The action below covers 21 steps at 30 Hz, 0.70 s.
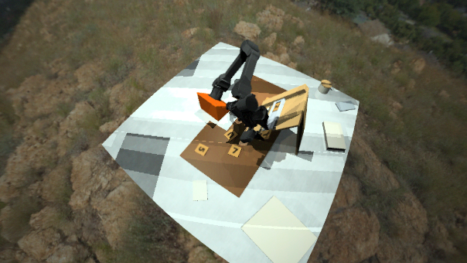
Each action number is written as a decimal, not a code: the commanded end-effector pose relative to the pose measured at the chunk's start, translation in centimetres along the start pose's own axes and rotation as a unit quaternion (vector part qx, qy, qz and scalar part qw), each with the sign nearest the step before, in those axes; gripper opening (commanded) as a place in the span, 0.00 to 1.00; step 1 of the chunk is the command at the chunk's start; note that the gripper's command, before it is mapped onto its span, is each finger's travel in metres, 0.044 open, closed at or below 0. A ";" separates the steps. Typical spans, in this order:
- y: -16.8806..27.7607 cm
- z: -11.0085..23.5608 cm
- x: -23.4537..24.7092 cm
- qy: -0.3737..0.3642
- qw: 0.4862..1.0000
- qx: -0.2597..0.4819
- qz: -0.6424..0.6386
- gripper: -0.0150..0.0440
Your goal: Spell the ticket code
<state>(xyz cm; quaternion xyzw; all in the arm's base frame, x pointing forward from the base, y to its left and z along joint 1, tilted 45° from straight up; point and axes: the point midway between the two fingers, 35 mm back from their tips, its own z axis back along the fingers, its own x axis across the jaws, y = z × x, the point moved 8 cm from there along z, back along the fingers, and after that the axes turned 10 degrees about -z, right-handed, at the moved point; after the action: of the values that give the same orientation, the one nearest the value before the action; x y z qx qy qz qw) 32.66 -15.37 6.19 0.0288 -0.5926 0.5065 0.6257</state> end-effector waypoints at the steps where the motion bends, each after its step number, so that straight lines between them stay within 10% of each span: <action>1: 0.3 -0.1 0.3 0.001 1.000 0.002 -0.005 0.25; 21: 0.5 -0.1 1.3 0.001 1.000 0.002 -0.005 0.25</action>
<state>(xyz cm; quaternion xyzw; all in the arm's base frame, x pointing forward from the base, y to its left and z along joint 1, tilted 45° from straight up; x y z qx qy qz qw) 32.33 -14.66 6.88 0.0292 -0.5926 0.5062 0.6258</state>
